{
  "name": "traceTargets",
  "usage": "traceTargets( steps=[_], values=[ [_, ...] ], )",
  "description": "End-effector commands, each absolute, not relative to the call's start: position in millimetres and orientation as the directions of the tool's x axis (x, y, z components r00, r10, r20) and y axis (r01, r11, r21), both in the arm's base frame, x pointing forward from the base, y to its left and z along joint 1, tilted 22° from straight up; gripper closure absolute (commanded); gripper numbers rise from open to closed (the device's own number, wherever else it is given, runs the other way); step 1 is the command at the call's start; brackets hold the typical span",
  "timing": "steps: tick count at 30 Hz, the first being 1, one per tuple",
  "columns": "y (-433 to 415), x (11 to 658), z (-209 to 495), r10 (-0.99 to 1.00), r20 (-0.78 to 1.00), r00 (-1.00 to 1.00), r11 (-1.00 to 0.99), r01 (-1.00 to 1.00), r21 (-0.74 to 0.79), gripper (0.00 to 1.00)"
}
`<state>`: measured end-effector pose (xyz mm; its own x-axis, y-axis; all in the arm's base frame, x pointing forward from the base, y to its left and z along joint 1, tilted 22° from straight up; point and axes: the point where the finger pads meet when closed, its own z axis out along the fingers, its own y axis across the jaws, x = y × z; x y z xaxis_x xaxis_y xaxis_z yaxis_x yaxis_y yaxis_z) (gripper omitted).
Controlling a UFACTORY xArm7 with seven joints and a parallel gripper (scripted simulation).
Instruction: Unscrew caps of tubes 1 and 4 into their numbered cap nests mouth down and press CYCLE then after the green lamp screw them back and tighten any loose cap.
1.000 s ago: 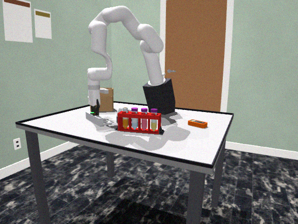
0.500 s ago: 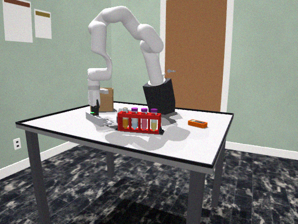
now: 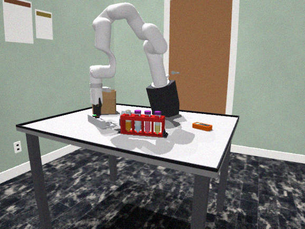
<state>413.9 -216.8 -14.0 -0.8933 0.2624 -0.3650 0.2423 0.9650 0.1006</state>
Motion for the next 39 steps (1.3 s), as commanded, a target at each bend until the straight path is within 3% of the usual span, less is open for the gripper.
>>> traceTargets(
  steps=[1,28,32,39],
  values=[
    [-217.5,404.9,10.8,0.263,-0.362,-0.894,0.965,0.243,0.101,1.00],
    [-217.8,371.6,93.9,0.263,-0.362,-0.894,0.965,0.243,0.101,1.00],
    [-185.9,375.8,95.7,0.536,-0.317,-0.782,0.844,0.496,0.204,1.00],
    [-153.3,380.2,97.5,0.598,-0.300,-0.744,0.802,0.553,0.227,1.00]
  ],
)
